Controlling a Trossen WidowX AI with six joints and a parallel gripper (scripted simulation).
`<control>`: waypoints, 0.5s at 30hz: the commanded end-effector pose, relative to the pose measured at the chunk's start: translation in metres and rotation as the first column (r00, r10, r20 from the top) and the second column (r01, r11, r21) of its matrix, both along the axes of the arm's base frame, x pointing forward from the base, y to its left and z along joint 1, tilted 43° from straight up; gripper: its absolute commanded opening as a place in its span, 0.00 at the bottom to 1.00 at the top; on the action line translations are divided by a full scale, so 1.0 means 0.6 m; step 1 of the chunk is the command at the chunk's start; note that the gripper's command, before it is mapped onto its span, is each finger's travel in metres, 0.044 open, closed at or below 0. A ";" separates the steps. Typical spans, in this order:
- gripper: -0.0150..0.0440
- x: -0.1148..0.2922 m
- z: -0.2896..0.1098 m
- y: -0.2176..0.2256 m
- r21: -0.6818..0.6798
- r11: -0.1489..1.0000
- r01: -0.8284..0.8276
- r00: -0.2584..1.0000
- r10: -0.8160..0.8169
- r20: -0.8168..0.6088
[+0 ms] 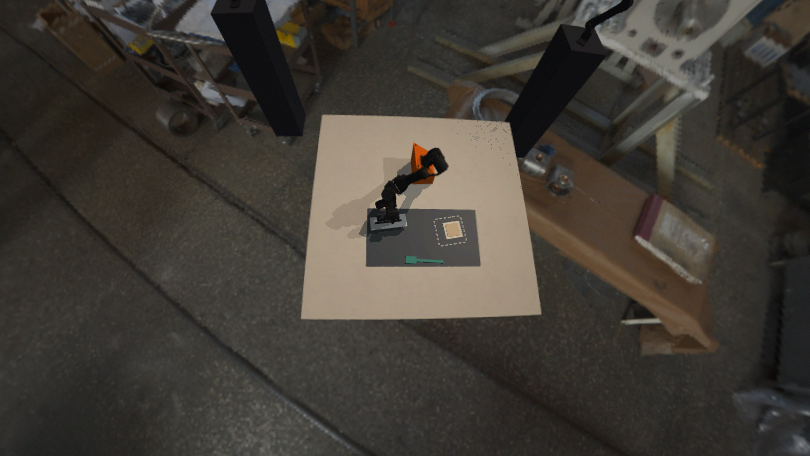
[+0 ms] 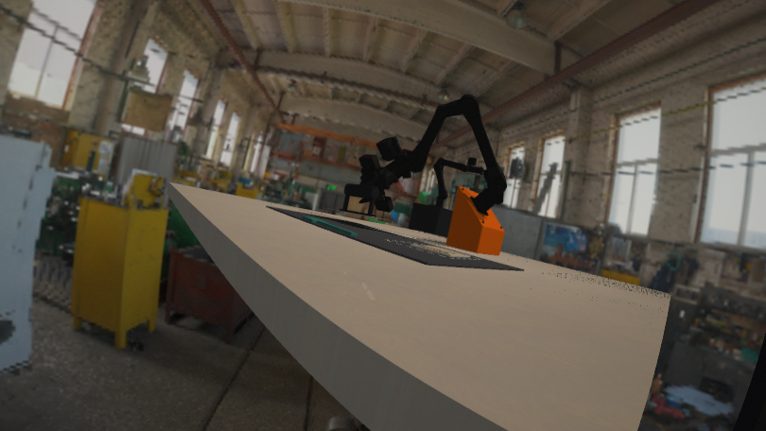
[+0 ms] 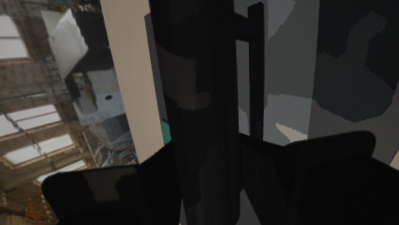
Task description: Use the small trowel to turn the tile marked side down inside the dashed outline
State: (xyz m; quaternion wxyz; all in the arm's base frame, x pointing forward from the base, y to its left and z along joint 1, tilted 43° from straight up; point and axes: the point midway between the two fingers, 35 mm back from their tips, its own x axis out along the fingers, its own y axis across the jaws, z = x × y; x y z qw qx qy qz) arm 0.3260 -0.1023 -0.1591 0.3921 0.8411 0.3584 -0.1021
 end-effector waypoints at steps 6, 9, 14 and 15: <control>0.25 0.005 -0.006 0.002 -0.012 1.000 0.002 1.000 -0.002 0.018; 0.25 0.005 -0.012 0.007 -0.011 1.000 0.002 1.000 -0.002 0.018; 0.25 0.004 -0.022 0.016 -0.011 1.000 0.002 1.000 -0.002 0.018; 0.25 0.004 -0.024 0.018 -0.011 1.000 0.002 1.000 -0.002 0.018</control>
